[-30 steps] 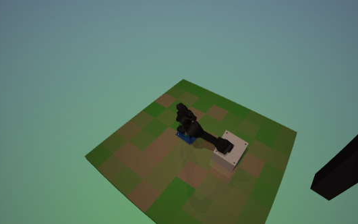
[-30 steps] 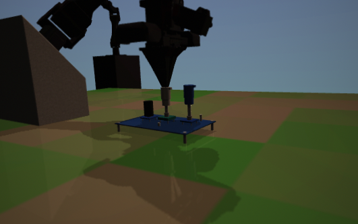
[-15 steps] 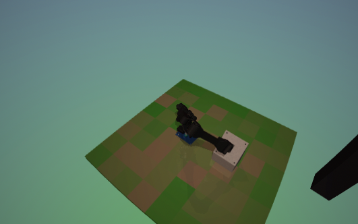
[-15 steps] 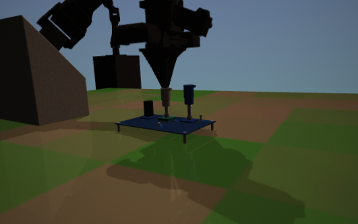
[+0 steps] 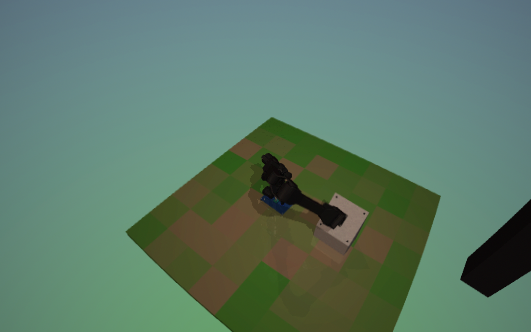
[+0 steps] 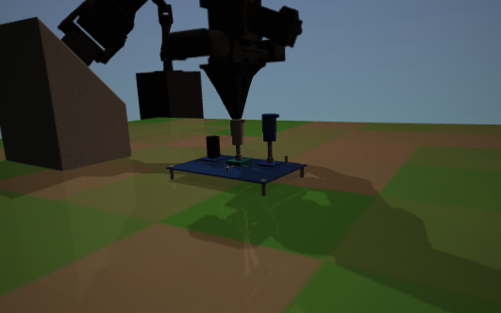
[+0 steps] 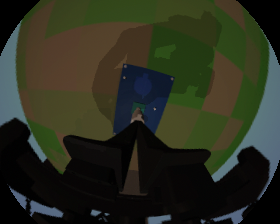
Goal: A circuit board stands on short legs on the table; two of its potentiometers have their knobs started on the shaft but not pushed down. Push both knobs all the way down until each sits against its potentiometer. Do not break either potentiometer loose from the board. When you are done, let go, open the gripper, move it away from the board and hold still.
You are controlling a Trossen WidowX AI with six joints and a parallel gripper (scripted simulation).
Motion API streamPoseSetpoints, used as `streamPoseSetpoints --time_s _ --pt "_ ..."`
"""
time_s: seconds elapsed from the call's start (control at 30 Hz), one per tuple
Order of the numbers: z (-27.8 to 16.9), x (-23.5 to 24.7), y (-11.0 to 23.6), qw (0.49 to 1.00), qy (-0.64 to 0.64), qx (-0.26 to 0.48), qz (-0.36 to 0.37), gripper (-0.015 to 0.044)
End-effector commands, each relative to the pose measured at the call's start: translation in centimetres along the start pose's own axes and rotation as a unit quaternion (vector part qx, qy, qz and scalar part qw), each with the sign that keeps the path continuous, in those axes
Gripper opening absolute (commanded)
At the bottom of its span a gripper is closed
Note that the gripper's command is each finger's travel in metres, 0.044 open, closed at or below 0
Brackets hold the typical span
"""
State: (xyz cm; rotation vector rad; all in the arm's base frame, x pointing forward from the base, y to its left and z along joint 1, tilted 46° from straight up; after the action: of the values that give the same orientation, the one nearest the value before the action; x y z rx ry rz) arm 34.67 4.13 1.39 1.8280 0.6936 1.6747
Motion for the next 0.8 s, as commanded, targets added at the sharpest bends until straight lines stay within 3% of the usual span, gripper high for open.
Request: streamPoseSetpoints --time_s 0.0,0.77 --pt "0.08 0.18 -0.84 1.0 0.004 0.002 0.001 0.0" --pt "0.07 0.18 -1.36 1.0 0.004 0.002 0.001 0.0"
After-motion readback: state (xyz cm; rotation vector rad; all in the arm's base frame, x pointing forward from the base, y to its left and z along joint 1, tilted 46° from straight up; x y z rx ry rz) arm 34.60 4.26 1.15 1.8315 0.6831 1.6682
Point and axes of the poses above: the point midway between the two fingers, 35 mm back from their tips, its own y axis back along the fingers, its own x axis across the jaws, z = x × y, the point moved 3 cm from there along y, back along the fingers, and after that the axes turned 12 degrees about -y, right-handed, at the moved point
